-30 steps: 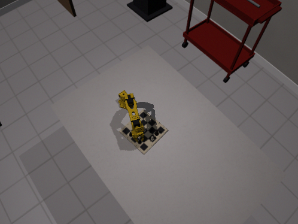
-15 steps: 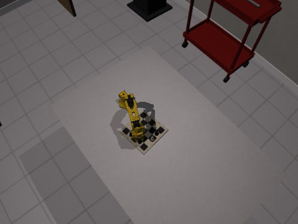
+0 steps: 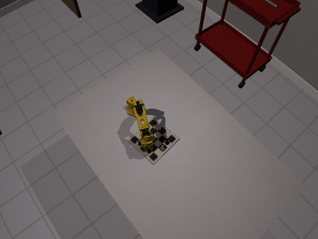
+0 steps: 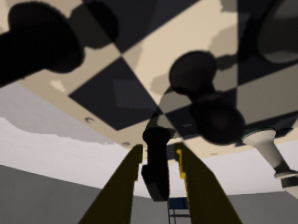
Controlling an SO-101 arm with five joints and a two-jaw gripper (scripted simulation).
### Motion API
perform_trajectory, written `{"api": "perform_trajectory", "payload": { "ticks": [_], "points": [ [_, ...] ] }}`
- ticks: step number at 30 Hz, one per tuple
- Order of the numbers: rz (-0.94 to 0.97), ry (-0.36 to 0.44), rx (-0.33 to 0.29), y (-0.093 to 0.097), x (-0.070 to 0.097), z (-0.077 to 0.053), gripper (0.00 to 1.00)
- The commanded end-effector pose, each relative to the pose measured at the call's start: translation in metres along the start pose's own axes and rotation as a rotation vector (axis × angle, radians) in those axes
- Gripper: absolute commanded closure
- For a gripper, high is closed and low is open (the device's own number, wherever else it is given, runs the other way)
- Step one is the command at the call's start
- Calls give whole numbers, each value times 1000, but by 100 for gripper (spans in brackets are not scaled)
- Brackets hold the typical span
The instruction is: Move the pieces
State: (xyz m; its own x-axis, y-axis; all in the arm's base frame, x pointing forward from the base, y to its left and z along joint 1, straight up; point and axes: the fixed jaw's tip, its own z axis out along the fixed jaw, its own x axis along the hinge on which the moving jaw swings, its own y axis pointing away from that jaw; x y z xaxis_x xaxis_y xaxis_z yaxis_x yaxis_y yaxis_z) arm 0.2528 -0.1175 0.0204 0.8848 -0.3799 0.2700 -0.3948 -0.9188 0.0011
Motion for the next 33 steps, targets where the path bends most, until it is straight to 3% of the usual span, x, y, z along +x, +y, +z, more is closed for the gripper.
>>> {"api": "perform_trajectory", "payload": {
  "ticks": [1,33],
  "points": [
    [5,19,-2,3,4,-5,87],
    [4,19,1,0,9,-10,87]
  ]
}}
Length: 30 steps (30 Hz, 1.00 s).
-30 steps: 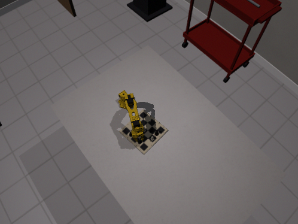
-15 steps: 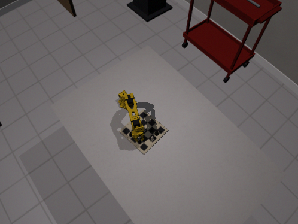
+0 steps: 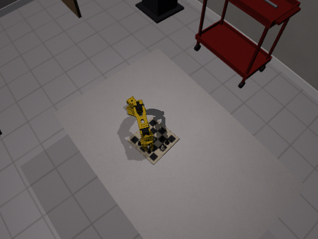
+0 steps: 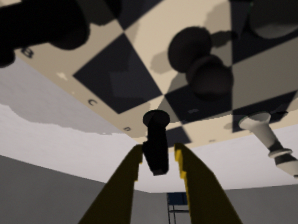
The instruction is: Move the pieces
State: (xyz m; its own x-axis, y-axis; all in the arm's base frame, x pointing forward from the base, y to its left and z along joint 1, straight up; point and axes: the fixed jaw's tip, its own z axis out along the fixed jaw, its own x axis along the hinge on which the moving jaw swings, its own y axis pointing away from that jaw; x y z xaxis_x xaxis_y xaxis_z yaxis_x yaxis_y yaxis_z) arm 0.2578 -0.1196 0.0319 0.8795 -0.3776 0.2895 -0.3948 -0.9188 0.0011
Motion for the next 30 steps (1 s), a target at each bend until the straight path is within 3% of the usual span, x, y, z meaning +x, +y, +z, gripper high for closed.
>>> {"api": "perform_trajectory", "payload": {
  "ticks": [1,30],
  "points": [
    [4,-1,1,0,1,-1,87],
    [-14,-2,6,-5,-7,8,87]
  ]
}}
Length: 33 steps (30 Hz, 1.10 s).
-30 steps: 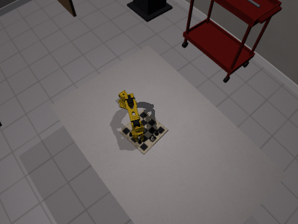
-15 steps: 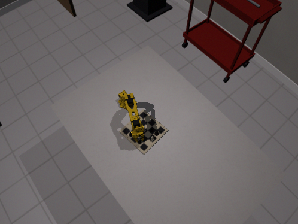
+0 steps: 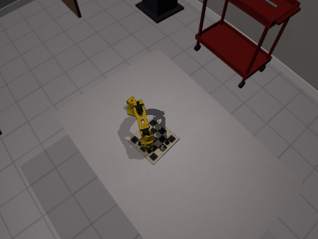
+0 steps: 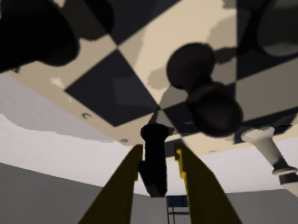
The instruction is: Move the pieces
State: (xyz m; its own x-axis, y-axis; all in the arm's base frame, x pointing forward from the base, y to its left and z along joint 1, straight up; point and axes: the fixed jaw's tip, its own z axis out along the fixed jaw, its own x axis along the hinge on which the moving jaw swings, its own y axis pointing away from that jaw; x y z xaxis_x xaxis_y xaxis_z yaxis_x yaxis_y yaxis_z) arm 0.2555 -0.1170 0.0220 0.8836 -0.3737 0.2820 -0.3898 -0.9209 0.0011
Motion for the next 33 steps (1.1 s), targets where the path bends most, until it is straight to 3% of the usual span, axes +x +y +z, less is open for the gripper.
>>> {"api": "perform_trajectory", "payload": {
  "ticks": [1,13,33],
  "points": [
    [-9,6,5,-4,-1,0,87],
    [-9,6,5,-4,-1,0,88],
    [-9,6,5,-4,-1,0,100]
  ]
}}
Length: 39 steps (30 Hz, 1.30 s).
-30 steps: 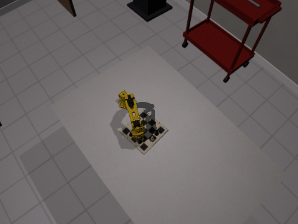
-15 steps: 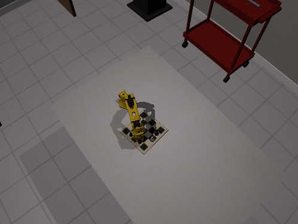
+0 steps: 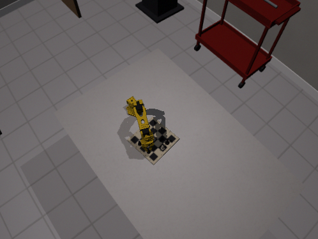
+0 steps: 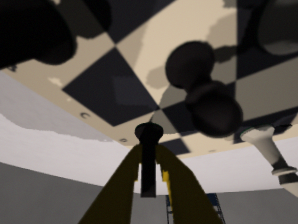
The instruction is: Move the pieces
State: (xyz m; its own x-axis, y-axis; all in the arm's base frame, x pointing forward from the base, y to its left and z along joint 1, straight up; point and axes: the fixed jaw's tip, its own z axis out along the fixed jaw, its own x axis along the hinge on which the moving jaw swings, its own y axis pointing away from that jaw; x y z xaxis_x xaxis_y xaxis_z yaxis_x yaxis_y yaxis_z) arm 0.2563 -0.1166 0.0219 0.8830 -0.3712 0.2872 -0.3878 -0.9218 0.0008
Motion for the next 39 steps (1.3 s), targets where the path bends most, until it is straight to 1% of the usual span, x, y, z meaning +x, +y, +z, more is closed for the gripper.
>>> {"api": "perform_trajectory", "payload": {
  "ticks": [1,29,34,39],
  "points": [
    [-6,1,4,-3,-1,0,100],
    [-6,1,4,-3,-1,-1,100],
    [-6,1,5,-4,0,-4,100],
    [-6,1,6,-5,1,-11,100]
  ]
}}
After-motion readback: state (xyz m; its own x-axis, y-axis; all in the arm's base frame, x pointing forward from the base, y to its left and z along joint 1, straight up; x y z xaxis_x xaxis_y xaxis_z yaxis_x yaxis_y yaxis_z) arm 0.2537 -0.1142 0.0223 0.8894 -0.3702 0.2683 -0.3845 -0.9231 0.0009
